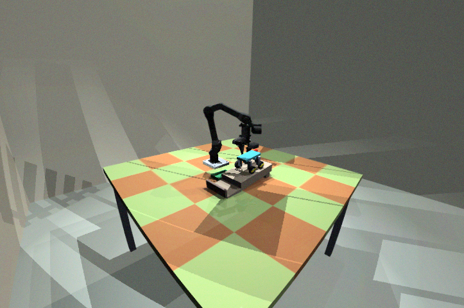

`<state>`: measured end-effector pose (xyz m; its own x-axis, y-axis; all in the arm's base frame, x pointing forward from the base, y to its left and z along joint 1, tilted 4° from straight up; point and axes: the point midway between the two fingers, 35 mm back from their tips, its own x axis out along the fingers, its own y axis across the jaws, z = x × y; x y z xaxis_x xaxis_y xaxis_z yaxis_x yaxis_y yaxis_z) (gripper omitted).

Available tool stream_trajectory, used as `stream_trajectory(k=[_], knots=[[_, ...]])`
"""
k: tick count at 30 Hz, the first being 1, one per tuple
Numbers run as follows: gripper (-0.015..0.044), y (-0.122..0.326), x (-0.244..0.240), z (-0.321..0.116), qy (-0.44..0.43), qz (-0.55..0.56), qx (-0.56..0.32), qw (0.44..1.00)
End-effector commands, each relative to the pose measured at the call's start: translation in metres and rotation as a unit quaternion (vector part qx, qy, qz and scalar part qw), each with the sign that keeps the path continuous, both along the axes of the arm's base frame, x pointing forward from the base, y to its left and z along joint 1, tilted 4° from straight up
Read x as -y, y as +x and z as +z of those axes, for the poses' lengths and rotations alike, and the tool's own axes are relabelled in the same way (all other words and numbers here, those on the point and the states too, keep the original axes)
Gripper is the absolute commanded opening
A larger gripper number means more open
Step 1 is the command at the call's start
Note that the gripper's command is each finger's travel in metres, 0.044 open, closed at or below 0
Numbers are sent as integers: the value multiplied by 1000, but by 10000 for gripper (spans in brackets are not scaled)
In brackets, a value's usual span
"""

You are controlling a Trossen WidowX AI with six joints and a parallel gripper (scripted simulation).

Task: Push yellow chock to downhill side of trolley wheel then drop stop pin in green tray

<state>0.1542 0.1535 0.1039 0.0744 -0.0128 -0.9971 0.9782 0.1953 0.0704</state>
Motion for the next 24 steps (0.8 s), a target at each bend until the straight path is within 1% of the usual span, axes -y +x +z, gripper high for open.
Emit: stream_trajectory(k=[1, 16, 24], knots=[[190, 0, 0, -6, 1, 1, -3, 1000], [190, 1, 0, -29, 1, 1, -3, 1000], [190, 1, 0, -33, 1, 1, -3, 1000]])
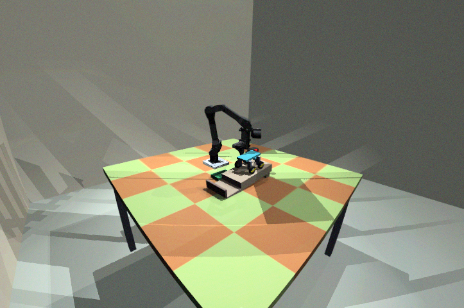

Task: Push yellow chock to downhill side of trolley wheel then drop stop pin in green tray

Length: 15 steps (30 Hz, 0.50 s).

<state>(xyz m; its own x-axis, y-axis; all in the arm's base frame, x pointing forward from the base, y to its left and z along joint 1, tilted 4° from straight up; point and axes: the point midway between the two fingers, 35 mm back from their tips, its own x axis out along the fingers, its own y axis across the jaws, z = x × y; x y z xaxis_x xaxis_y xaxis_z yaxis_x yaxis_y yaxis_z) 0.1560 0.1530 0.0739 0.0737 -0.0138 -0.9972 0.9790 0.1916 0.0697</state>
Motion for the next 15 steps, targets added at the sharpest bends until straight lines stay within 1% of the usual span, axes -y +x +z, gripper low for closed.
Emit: stream_trajectory(k=[1, 15], knots=[[190, 0, 0, -4, 1, 3, -2, 1000], [190, 1, 0, -26, 1, 3, -2, 1000]])
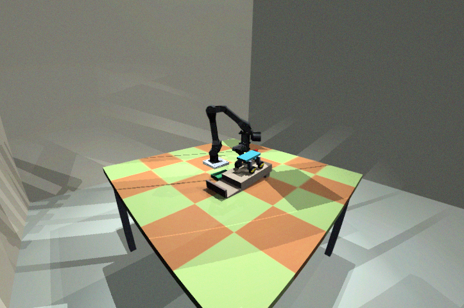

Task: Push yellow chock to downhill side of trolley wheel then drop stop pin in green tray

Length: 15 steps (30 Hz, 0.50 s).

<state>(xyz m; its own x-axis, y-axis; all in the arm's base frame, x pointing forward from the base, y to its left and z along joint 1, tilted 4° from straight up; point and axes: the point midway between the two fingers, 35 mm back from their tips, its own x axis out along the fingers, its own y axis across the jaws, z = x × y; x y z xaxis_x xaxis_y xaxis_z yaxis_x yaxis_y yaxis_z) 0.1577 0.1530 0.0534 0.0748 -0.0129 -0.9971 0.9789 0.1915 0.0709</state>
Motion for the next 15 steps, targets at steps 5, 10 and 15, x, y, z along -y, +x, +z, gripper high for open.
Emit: stream_trajectory(k=[5, 10, 15], knots=[[111, 0, 0, -2, -1, 0, -1, 1000], [39, 0, 0, -2, -1, 0, -1, 1000], [0, 0, 0, 1, 0, 0, -1, 1000]])
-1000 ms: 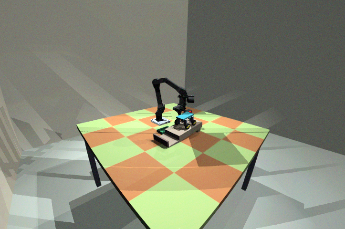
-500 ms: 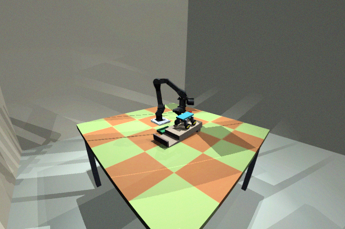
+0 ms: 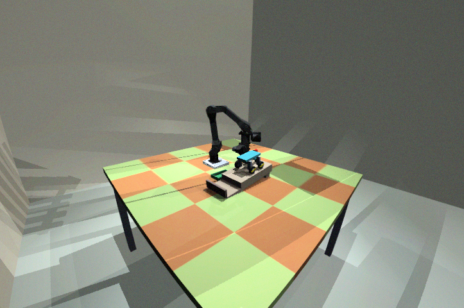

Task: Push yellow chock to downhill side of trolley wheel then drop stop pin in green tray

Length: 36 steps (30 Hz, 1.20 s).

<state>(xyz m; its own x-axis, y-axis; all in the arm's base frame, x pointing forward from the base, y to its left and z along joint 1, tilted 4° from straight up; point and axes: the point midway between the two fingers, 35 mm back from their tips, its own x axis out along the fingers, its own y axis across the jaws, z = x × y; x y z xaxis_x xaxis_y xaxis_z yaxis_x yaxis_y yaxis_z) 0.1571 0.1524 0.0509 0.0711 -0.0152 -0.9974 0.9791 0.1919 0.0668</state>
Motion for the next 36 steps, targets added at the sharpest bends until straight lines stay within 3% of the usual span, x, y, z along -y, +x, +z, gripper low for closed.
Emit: stream_trajectory(k=[1, 36], knots=[[0, 0, 0, 7, 1, 1, 1, 1000], [0, -10, 2, 113, 2, 3, -1, 1000]])
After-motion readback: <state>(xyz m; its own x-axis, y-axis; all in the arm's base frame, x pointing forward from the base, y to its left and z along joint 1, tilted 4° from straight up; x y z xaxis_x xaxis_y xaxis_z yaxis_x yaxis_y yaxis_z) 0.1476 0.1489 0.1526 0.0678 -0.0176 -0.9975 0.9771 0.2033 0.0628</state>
